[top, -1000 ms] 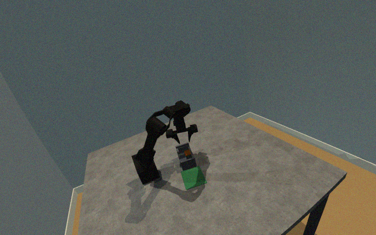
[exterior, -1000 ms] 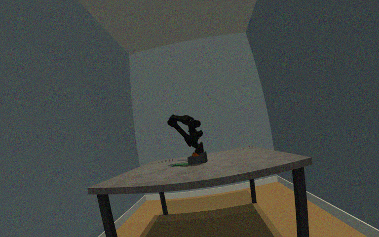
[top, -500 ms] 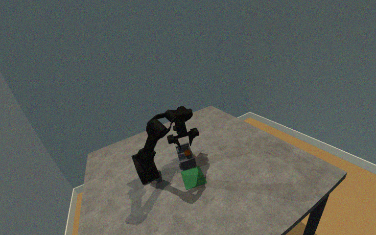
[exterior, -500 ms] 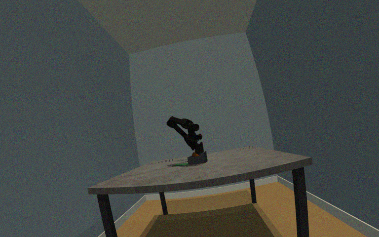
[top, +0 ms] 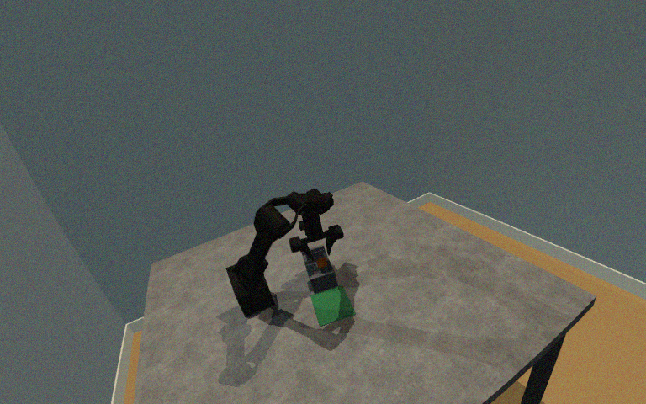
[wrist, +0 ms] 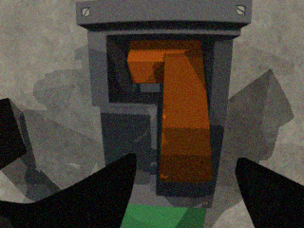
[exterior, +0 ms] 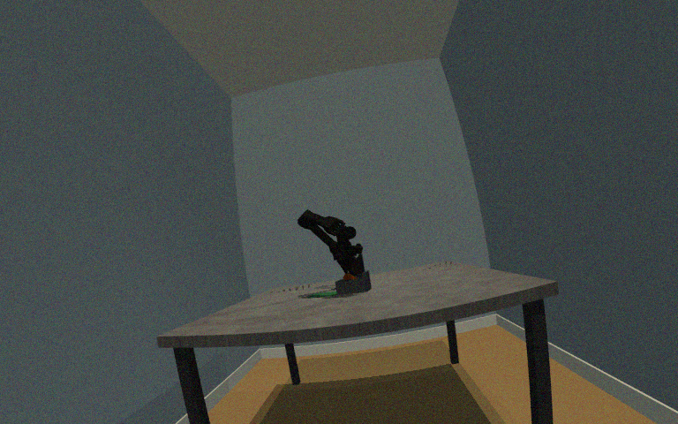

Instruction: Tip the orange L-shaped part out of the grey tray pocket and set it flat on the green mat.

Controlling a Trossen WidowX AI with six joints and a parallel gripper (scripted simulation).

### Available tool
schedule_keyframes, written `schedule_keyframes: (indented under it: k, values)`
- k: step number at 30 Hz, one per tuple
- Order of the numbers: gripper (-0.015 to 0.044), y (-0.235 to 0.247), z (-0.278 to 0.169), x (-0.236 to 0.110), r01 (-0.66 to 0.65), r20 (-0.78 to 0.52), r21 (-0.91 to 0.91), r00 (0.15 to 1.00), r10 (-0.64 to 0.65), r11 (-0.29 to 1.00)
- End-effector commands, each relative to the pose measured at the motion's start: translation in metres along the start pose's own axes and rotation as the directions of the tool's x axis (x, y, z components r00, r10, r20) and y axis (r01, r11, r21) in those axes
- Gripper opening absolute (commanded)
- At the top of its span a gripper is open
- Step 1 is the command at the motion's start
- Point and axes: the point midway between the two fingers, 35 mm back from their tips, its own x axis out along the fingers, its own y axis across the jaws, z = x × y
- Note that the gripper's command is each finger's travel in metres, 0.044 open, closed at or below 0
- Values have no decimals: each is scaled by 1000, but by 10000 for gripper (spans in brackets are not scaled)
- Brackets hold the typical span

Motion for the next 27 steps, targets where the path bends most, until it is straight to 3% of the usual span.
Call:
schedule_keyframes:
  k: [1,17,22,27]
  values:
    - [280,0,0,7,4,-5,-7,1000,-4,1000]
    - [280,1,-2,30,4,-8,-7,1000,-4,1000]
    - [149,1,-1,27,0,-3,0,1000,0,1000]
    - [115,1,-1,27,0,-3,0,1000,0,1000]
